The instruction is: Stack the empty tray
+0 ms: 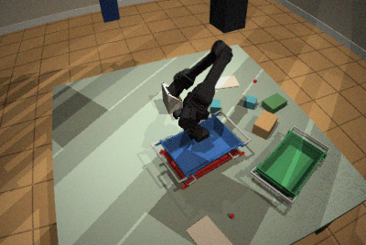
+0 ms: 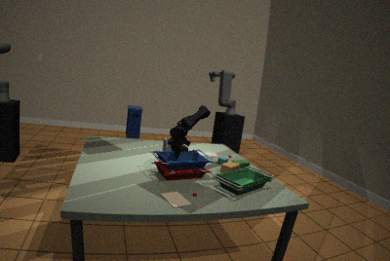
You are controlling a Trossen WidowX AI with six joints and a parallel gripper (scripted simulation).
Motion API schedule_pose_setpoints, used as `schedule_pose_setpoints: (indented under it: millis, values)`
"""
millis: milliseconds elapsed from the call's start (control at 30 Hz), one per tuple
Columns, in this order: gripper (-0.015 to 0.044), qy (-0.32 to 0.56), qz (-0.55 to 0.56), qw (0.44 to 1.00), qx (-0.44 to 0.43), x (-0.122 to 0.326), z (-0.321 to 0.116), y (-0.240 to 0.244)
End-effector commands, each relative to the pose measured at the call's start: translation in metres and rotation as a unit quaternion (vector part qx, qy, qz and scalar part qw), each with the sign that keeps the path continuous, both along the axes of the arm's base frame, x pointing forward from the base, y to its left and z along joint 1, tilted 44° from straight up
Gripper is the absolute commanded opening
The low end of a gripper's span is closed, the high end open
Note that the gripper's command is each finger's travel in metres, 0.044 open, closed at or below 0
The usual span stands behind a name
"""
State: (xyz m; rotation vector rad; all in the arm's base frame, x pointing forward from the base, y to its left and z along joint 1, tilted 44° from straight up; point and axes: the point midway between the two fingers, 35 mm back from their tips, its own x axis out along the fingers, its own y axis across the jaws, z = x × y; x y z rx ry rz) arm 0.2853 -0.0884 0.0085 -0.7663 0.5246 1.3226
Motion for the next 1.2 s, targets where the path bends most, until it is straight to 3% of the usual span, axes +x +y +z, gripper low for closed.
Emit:
schedule_pose_setpoints:
  millis: [0,600,1167]
  values:
    - [0.0000,0.013,0.007,1.000,0.003,-0.0041,-0.0034,0.0066]
    - [0.0000,0.013,0.007,1.000,0.003,-0.0041,-0.0034,0.0066]
    - [0.0249,0.013,0.007,1.000,0.003,-0.0041,-0.0034,0.0066]
